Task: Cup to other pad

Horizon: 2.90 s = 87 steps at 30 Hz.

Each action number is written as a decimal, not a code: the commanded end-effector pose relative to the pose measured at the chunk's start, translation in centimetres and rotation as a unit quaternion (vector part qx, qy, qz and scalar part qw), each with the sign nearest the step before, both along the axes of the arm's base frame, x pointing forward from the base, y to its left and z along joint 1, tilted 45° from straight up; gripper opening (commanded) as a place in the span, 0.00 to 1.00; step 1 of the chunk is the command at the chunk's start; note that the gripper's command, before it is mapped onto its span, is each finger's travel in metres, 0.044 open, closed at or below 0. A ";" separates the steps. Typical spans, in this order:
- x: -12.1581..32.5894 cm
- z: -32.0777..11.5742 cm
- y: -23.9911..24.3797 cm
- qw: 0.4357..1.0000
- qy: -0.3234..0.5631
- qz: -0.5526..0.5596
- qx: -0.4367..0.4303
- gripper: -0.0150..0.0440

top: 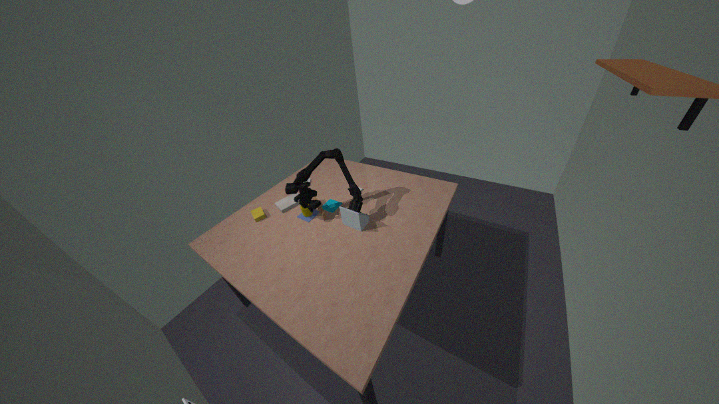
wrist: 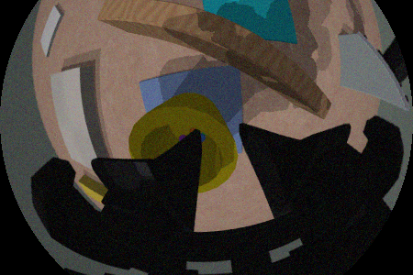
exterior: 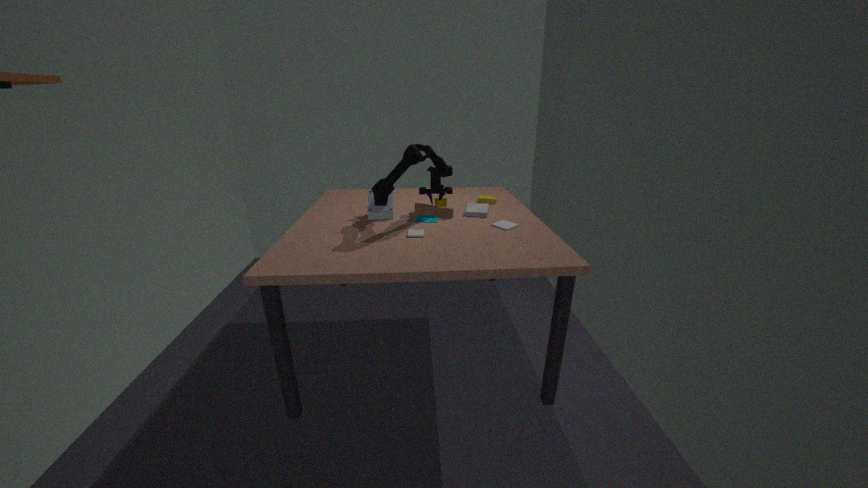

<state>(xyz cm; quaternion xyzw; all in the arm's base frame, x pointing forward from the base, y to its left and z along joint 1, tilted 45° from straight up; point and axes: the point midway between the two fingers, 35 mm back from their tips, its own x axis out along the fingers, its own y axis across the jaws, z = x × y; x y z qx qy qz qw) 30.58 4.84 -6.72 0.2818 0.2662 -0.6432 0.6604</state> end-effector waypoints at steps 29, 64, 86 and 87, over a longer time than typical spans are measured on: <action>0.1 0.6 0.7 1.000 0.001 0.000 0.000 0.25; -0.5 4.9 5.6 1.000 0.008 0.006 -0.003 0.25; -2.1 6.9 3.7 1.000 0.006 0.003 -0.002 0.25; -2.2 7.1 3.5 1.000 0.006 0.003 -0.002 0.25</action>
